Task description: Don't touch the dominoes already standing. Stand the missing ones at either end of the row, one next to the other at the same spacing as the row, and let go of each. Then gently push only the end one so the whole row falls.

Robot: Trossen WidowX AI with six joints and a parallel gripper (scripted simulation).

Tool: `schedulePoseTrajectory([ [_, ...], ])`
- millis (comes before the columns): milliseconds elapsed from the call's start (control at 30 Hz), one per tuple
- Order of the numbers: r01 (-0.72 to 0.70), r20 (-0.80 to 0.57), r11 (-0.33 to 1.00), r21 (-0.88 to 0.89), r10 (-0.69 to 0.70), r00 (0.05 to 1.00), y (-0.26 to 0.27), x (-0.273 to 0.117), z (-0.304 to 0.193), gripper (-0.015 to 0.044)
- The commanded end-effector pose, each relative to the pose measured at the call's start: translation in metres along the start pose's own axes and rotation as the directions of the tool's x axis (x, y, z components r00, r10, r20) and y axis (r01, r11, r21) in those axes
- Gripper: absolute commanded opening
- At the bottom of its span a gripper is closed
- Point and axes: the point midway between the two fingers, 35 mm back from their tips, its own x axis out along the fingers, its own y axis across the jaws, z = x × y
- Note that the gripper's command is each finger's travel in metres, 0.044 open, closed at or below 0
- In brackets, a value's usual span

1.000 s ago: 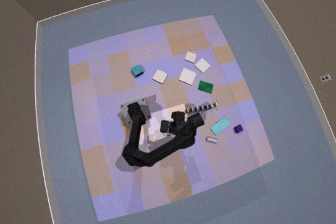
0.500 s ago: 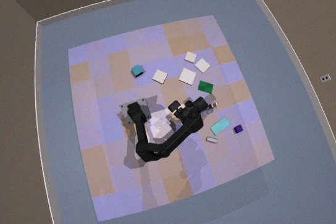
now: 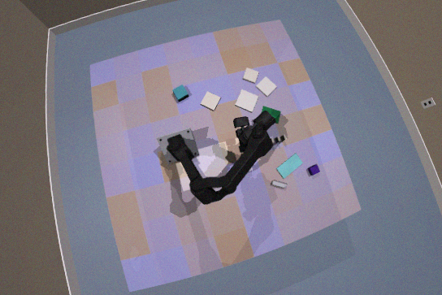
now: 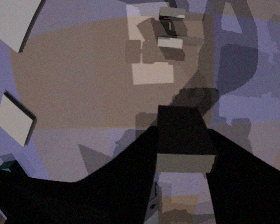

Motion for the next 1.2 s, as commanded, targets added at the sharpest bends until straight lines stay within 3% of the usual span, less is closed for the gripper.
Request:
schedulePoseTrajectory([
  [0,-0.009,0.01,0.999,0.035,0.009,1.0,0.002,-0.003,0.004,0.0107],
  [233,-0.02,0.009,0.999,0.045,0.02,1.0,0.005,0.012,0.006,0.0107],
  [933,-0.006,0.012,0.999,0.037,0.005,1.0,0.002,0.125,0.006,0.0107],
  [1167,-0.004,0.012,0.999,0.036,0.003,1.0,0.002,0.129,0.005,0.0107],
])
